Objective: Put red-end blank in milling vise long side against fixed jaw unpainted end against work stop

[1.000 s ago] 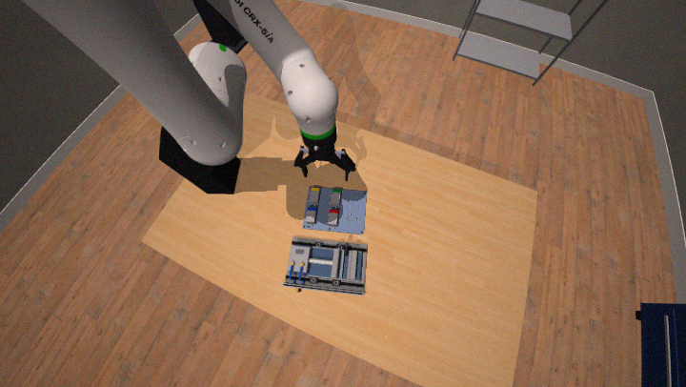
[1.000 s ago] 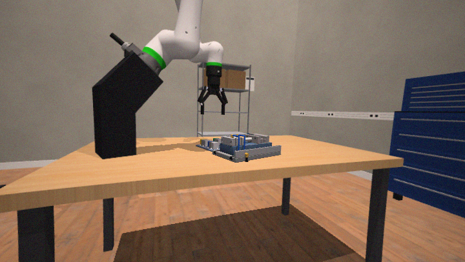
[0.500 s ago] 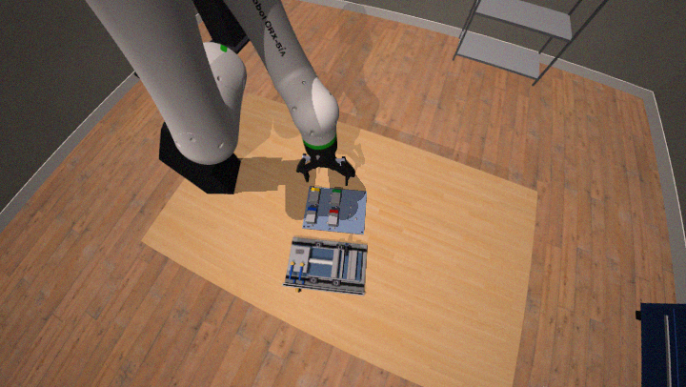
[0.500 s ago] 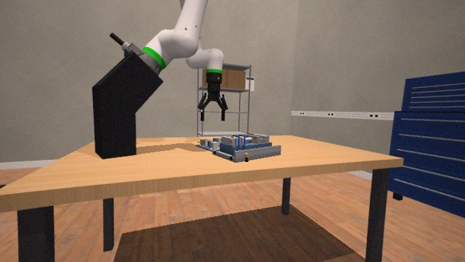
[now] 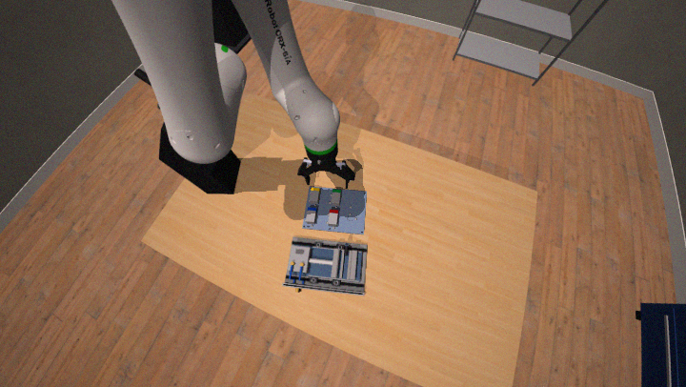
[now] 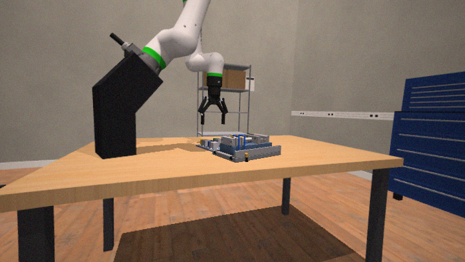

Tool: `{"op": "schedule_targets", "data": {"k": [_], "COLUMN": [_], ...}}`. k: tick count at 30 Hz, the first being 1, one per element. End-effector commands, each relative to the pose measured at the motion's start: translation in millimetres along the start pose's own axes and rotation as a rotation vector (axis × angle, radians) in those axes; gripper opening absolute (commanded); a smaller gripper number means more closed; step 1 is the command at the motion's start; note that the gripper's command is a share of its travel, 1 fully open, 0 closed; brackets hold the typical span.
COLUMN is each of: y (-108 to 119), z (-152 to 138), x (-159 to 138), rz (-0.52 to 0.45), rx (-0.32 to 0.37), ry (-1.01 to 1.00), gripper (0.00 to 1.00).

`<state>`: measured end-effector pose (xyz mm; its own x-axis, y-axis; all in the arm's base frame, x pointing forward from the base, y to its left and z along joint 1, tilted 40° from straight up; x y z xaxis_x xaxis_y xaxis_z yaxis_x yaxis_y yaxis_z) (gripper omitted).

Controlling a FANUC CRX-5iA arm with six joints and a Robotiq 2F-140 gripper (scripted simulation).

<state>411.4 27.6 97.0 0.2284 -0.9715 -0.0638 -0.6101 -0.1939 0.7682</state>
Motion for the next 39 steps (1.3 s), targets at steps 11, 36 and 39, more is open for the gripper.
{"op": "schedule_targets", "data": {"k": [11, 36, 39], "y": [6, 13, 14], "z": [0, 0, 0], "x": [-1, -1, -1], "rz": [0.009, 0.009, 0.009], "rx": [0.007, 0.007, 0.007], "ry": [0.001, 0.001, 0.001], "gripper": [1.00, 1.00, 1.00]}}
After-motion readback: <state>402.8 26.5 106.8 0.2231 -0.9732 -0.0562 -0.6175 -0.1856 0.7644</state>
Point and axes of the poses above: the point where the finger pads meet when closed, its own y axis back along the fingers, its own z axis across the jaws, x = y × z, the point moved 8 cm from there along y, back along the fingers
